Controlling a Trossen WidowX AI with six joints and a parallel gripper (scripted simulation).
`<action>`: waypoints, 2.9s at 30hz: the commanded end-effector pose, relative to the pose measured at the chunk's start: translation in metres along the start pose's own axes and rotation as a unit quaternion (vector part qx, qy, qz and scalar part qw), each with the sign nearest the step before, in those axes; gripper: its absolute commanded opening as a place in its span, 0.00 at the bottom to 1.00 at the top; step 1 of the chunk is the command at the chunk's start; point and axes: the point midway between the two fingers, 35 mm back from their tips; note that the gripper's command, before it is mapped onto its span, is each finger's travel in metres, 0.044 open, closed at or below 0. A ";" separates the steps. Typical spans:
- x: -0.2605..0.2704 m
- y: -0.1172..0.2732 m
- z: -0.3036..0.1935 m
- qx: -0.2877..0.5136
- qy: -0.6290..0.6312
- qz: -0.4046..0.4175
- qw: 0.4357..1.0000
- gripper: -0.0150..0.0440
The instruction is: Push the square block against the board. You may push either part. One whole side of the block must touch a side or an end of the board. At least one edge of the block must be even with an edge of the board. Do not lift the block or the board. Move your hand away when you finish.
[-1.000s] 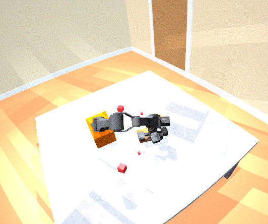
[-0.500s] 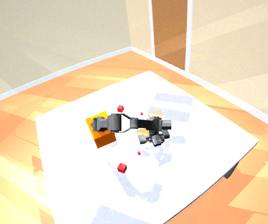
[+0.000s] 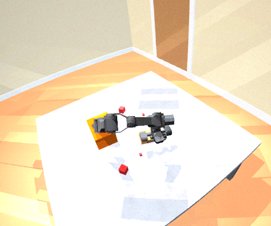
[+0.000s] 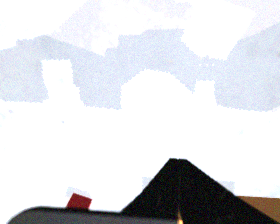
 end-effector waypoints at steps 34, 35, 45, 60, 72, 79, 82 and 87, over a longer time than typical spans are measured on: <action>-0.037 -0.042 -0.024 -0.005 0.006 0.002 1.000 0.25; -0.037 -0.042 -0.025 -0.004 0.006 0.002 1.000 0.25; -0.036 -0.042 -0.033 -0.003 0.006 0.001 1.000 0.25; -0.035 -0.043 -0.046 -0.001 0.005 0.000 1.000 0.25; -0.034 -0.043 -0.056 0.000 0.005 0.000 1.000 0.25; -0.034 -0.043 -0.061 0.000 0.005 0.000 1.000 0.25; -0.034 -0.043 -0.064 0.000 0.005 0.000 1.000 0.25; -0.034 -0.043 -0.068 0.001 0.005 -0.001 1.000 0.25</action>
Point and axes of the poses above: the point midway between the two fingers, 35 mm back from their tips, its own y axis back along the fingers, its own x axis across the jaws, z = x × y, and after that the axes turned 1 degree about -y, right-handed
